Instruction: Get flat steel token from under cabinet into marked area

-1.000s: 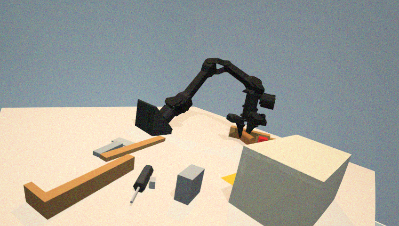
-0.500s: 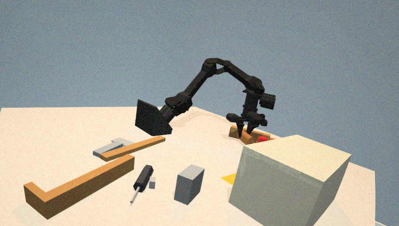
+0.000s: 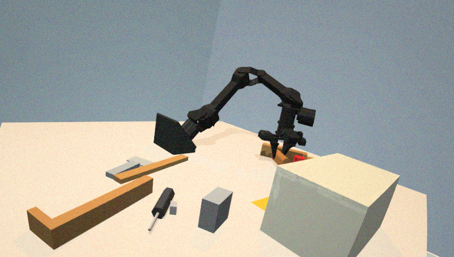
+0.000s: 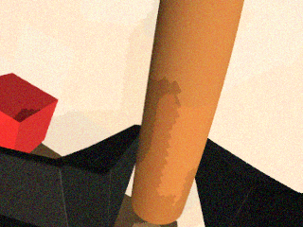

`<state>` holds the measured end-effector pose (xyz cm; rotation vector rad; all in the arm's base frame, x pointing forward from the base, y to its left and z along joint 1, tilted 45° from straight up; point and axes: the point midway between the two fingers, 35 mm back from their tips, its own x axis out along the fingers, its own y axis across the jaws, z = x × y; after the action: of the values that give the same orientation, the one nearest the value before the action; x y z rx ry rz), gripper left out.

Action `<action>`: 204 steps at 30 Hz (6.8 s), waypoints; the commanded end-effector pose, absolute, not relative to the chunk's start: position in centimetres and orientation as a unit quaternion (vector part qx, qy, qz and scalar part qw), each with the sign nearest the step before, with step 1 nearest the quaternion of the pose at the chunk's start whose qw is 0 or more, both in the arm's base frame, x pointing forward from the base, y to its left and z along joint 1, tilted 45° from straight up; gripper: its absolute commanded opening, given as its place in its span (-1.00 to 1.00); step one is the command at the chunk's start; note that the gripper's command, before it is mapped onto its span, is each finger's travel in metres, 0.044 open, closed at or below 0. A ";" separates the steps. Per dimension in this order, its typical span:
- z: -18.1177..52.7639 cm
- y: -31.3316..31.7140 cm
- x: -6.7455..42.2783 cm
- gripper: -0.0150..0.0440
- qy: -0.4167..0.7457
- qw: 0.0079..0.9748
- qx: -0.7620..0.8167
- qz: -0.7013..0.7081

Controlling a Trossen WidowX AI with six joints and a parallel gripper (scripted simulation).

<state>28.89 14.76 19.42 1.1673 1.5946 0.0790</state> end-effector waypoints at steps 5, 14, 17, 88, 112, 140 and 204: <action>19.4 14.0 29.8 -0.49 0.668 0.553 0.498 0.030; 18.9 14.1 30.2 -0.49 0.668 0.552 0.499 0.029; 18.7 14.3 30.2 -0.49 0.668 0.551 0.499 0.028; 16.9 14.4 32.1 -0.49 0.667 0.555 0.496 0.033; 15.4 12.4 34.8 -0.49 0.667 0.556 0.495 0.033; 13.7 10.3 37.8 -0.49 0.667 0.557 0.494 0.032; 9.4 6.7 34.1 -0.49 0.668 0.556 0.494 0.031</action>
<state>34.44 6.94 9.87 1.1706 1.5714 0.0858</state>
